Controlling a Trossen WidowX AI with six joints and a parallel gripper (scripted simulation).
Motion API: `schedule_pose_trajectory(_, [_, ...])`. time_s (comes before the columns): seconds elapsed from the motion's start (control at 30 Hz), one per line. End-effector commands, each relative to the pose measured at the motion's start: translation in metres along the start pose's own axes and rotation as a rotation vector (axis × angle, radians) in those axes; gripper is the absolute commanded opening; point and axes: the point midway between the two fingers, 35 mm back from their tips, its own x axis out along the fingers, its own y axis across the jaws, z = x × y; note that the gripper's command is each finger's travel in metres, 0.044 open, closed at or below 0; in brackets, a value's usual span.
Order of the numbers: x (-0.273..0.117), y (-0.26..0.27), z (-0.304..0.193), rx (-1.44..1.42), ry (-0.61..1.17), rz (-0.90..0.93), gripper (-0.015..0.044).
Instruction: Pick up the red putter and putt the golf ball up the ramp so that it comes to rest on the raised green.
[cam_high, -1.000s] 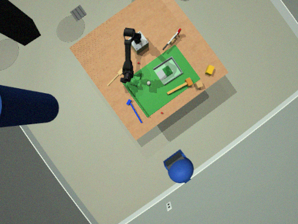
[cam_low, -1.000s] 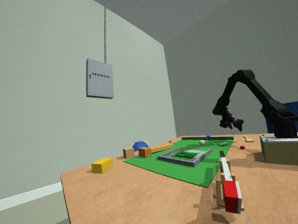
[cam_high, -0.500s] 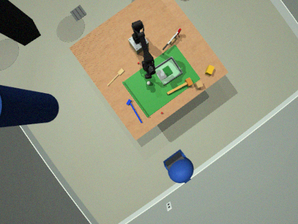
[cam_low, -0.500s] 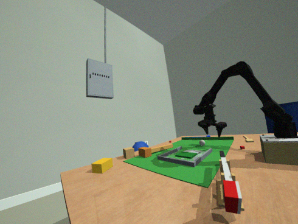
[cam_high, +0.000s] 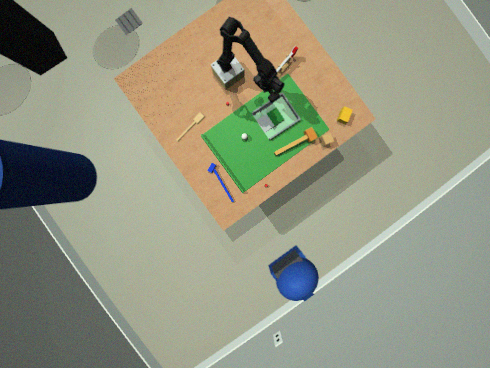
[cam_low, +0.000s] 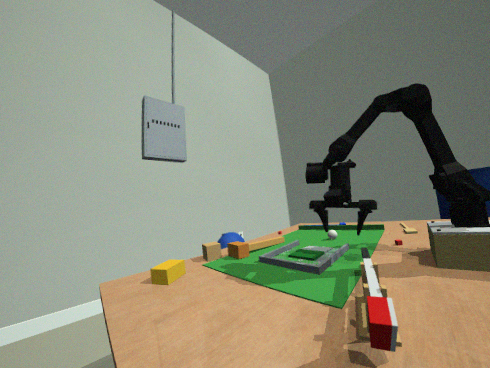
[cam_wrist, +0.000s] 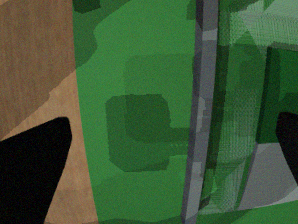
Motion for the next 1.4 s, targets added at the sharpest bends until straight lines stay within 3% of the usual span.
schedule_pose_trajectory(0.0, [-0.004,0.043,0.061,-0.125,-0.117,0.069,0.0440])
schedule_pose_trajectory(0.2, [-0.007,0.074,0.102,-0.217,-0.192,0.131,0.0440])
schedule_pose_trajectory(1.37, [0.053,0.080,0.098,-0.217,-0.192,0.131,0.0440])
